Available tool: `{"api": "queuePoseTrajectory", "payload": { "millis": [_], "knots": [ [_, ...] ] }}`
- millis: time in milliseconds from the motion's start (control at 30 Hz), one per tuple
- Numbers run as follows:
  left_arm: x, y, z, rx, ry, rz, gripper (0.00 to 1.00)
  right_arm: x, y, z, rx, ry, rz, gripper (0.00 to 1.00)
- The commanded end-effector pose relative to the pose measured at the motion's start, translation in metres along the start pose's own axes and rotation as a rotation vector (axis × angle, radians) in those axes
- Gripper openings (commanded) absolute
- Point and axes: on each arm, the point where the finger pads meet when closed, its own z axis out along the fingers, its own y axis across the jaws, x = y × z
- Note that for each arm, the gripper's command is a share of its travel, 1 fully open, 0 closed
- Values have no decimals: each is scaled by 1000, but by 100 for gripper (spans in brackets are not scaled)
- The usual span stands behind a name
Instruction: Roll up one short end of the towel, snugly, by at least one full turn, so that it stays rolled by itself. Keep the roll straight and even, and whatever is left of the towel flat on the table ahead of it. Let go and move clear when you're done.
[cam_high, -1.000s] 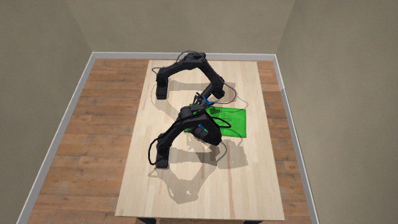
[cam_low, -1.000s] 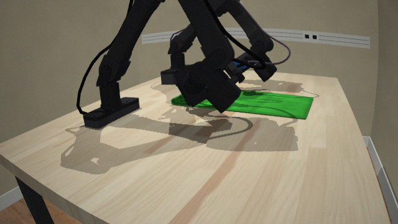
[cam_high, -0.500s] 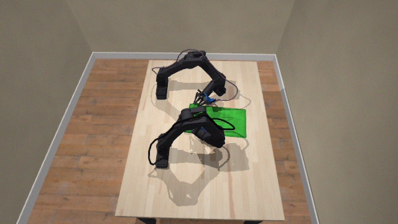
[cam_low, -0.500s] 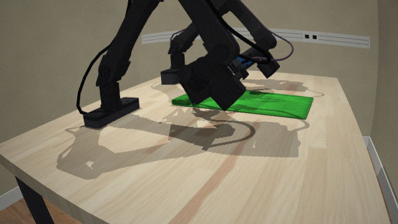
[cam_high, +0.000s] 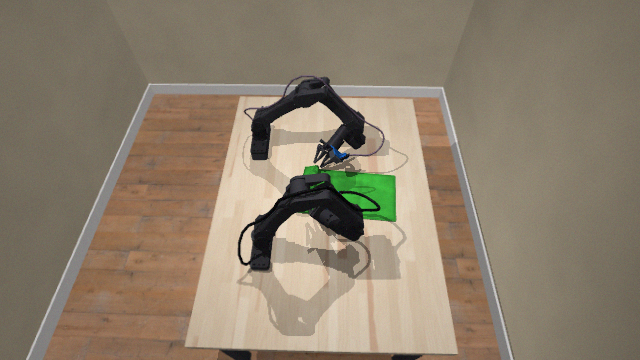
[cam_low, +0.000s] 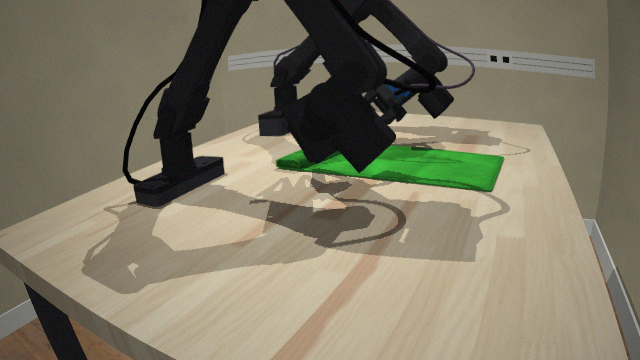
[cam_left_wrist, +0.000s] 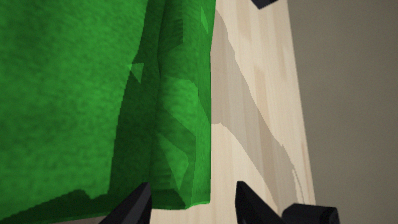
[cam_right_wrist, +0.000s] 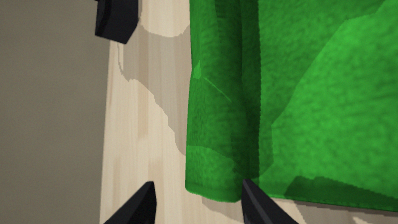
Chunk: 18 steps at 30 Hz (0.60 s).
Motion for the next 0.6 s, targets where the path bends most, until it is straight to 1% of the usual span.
{"api": "queuePoseTrajectory", "payload": {
  "millis": [0,267,333,467,567],
  "knots": [
    [-10,-12,-11,-114,-3,127,42,-6,11,-6,120,-6,-118,42],
    [-13,-39,-15,-431,-8,391,42,-7,39,-8,472,-9,-411,42],
    [-13,-39,-15,-431,-8,391,42,-7,39,-8,472,-9,-411,42],
    [-14,-51,-17,-566,-10,504,42,-8,51,-9,623,-10,-537,42],
    [-14,-56,-17,-627,-11,555,42,-8,56,-9,691,-11,-594,42]
  ]
}}
